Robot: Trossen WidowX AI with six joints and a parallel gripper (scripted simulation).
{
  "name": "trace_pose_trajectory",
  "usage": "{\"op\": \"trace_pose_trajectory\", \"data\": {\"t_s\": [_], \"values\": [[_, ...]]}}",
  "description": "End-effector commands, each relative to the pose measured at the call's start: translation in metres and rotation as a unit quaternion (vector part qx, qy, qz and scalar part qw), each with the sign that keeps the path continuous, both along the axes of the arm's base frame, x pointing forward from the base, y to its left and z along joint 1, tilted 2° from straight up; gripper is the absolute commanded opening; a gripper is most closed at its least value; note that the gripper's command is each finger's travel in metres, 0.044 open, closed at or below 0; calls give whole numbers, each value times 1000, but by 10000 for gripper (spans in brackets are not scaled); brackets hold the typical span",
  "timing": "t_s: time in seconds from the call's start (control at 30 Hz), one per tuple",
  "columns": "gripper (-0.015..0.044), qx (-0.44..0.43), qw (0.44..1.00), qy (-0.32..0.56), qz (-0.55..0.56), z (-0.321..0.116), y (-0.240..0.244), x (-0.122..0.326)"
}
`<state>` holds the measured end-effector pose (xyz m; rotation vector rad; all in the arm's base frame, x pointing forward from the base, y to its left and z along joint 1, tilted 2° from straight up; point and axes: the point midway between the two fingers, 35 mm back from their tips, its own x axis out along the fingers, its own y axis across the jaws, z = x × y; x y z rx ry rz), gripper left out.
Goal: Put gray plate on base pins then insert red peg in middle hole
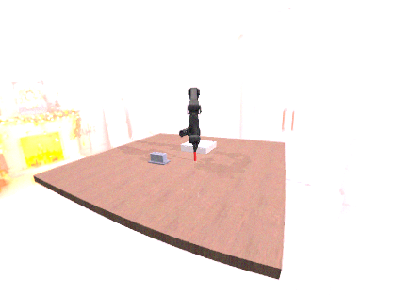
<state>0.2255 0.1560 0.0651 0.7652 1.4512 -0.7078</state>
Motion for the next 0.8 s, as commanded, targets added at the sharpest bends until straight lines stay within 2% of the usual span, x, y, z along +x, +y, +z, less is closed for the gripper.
{"op": "trace_pose_trajectory", "data": {"t_s": [0.0, 0.5, 0.77], "values": [[440, -1, 1000, 5, -2, -10, 0, -2], [440, -1, 1000, 5, -2, -31, 1, -3], [230, -1, 1000, 5, -2, -31, 1, -3]]}}
